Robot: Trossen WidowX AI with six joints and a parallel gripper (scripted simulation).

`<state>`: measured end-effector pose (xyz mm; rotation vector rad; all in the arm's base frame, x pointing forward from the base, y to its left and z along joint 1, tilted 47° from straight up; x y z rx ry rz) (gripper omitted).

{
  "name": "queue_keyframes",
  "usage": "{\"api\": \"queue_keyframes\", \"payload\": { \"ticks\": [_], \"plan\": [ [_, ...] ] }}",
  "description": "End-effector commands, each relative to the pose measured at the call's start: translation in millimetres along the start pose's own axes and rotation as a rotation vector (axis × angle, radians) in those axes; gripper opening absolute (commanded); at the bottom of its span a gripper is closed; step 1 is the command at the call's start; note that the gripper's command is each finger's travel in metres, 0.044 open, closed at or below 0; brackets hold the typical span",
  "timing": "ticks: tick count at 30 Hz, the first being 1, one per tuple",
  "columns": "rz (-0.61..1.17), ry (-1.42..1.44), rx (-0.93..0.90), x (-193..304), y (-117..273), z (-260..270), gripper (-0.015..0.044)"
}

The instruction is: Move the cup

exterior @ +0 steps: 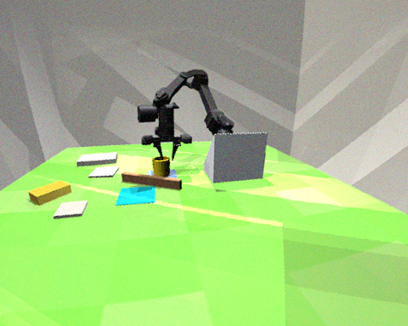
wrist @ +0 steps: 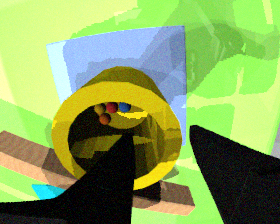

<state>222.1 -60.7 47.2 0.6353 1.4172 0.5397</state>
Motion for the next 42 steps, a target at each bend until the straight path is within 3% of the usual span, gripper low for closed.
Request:
{"api": "queue_keyframes", "payload": {
  "ticks": [1,19,42],
  "plan": [
    [-0.007,0.008,0.005,-0.7,-8.2,-2.5,0.0167],
    [-0.012,0.007,0.006,-2.2,-26.3,-4.7,0.0167],
    [-0.007,0.000,0.003,-1.8,-24.5,-2.9,0.0013]
  ]
}}
Point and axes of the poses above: the point midway between the two fingers, 35 mm back from their tips, its own y axis back along the fingers, its own z axis across the jaws, x = y × z, the point moved 3 cm from there along y, back along the fingers
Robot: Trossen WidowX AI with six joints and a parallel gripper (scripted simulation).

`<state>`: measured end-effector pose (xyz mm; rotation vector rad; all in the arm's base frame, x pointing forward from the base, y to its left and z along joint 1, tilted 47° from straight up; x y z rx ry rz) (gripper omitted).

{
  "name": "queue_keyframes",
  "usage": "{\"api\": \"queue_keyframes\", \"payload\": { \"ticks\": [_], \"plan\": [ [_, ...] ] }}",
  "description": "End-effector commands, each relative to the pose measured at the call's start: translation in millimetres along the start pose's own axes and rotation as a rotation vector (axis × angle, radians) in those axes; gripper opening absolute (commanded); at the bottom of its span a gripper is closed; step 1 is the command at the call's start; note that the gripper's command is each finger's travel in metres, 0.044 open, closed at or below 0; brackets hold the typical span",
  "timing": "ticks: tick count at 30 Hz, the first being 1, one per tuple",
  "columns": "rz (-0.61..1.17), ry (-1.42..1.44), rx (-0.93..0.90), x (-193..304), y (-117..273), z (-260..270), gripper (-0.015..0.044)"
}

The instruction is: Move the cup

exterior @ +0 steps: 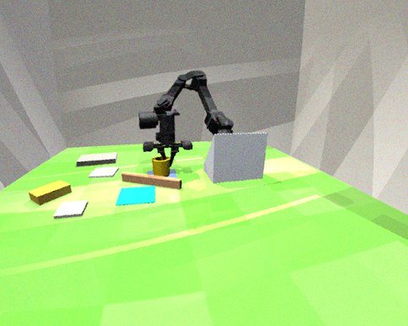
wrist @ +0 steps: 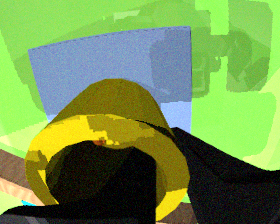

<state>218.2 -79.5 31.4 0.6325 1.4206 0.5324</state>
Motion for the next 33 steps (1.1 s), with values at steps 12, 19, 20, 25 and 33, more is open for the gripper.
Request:
{"api": "queue_keyframes", "payload": {
  "ticks": [12,19,20,25,33],
  "plan": [
    [0.004,0.003,0.001,1.9,24.0,1.5,0.0000],
    [0.002,0.006,0.002,2.6,44.7,0.9,0.0000],
    [0.001,0.006,0.002,2.6,47.3,0.7,0.0000],
    [-0.002,0.007,0.003,2.4,58.5,-1.2,0.0000],
    [-0.007,0.015,0.004,2.4,54.8,-2.2,0.0000]
  ]
}}
Point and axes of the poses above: the point midway between the two fingers, 35 mm back from their tips, its own y axis back along the fingers, its own z axis across the jaws, x = y × z, the point moved 3 cm from there along y, back along the fingers
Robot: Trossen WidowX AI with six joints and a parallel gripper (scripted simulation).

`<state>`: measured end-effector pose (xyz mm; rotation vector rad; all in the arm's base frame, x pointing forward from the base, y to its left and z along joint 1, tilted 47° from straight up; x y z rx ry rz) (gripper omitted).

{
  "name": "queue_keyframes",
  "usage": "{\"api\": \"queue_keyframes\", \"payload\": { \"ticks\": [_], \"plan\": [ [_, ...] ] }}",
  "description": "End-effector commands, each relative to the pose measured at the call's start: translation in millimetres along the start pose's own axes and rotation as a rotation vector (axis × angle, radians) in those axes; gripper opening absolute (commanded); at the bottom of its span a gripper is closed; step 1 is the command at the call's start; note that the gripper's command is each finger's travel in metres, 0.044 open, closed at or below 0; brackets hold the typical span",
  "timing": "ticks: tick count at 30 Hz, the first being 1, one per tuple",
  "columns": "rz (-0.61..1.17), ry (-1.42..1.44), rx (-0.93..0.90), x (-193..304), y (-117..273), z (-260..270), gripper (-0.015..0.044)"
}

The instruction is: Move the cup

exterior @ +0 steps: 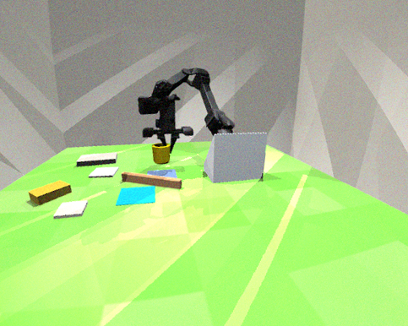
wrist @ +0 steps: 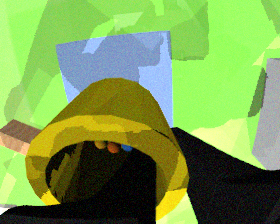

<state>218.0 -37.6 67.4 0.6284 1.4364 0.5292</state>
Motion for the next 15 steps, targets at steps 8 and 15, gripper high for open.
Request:
{"api": "queue_keyframes", "payload": {
  "ticks": [8,15],
  "plan": [
    [0.000,0.001,0.000,0.1,-0.3,0.0,0.0000],
    [0.001,0.000,0.000,3.4,-0.1,2.1,0.0000]
  ]
}}
Point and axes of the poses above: the point midway between the two fingers, 35 mm back from their tips, its own y axis back along the fingers, its own z axis across the jaws, x = y × z, the point moved 3 cm from there along y, back along the fingers
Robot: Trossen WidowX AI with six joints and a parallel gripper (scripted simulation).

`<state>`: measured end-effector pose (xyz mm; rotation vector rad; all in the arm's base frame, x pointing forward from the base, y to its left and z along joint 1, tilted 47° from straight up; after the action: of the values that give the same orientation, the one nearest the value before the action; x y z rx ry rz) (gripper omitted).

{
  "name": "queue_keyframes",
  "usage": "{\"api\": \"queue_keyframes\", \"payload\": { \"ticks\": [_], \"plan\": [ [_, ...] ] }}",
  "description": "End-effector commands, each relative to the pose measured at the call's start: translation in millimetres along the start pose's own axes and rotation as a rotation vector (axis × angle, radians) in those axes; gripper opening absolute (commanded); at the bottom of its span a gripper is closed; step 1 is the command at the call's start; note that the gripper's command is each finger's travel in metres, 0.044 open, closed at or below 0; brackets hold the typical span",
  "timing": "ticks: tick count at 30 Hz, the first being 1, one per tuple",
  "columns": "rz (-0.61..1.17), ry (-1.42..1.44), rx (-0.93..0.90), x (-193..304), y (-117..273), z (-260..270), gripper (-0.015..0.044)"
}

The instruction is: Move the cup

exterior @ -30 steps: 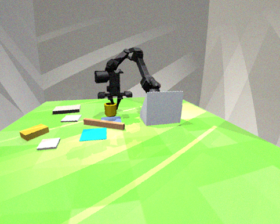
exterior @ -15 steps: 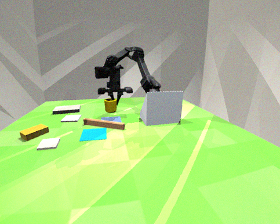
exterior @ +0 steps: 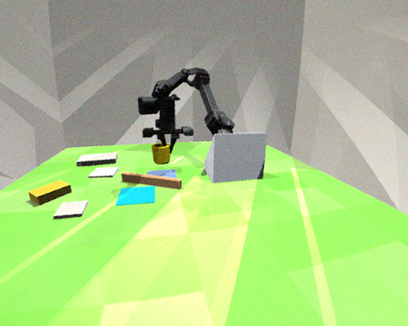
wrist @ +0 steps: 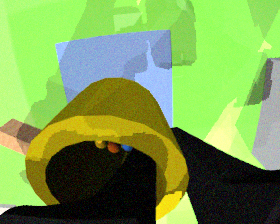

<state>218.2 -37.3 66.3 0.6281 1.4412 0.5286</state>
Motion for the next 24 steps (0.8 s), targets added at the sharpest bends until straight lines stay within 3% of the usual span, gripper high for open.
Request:
{"api": "queue_keyframes", "payload": {
  "ticks": [1,24],
  "plan": [
    [0.002,-0.004,-0.002,3.6,0.5,2.7,0.0000],
    [0.007,-0.011,-0.004,37.0,1.4,21.5,0.0000]
  ]
}}
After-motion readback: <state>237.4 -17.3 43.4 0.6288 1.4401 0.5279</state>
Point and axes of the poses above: the point midway between the two fingers, 35 mm back from their tips, its own y axis back along the fingers, its own z axis across the jaws, x = y × z, the point moved 3 cm from there along y, back along the fingers
